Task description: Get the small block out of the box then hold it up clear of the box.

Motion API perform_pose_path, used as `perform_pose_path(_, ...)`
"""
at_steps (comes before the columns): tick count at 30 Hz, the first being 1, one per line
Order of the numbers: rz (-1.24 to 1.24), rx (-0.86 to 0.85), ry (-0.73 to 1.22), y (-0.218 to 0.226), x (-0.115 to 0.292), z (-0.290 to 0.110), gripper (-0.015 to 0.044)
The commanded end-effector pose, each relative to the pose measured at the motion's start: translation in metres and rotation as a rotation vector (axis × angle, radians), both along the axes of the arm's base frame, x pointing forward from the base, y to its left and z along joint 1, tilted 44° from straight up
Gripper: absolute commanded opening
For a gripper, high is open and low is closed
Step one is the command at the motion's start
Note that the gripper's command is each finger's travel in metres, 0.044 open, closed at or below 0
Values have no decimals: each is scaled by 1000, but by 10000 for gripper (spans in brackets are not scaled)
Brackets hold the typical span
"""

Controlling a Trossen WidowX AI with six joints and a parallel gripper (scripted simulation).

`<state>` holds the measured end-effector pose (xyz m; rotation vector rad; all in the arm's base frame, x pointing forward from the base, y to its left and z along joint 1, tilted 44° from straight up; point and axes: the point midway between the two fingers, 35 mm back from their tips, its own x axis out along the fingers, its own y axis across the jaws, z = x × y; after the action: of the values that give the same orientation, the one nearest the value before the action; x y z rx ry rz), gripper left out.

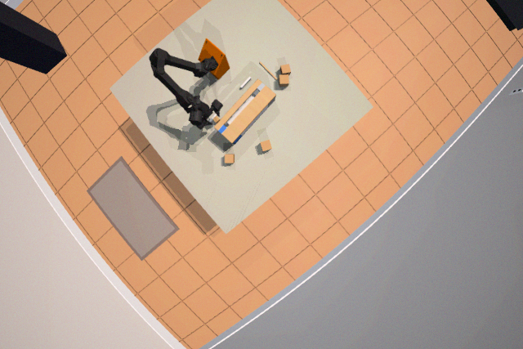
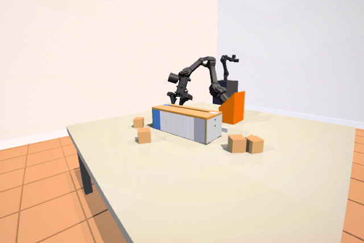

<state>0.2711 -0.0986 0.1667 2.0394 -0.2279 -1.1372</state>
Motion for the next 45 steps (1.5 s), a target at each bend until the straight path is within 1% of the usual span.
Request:
perform_pose_path(1,6,-6,16,-18,0,-24,285)
perform_pose_path(43,6,-9,17,-59,12,-67,285)
perform_pose_path(45,6,-9,17,-59,12,-67,233)
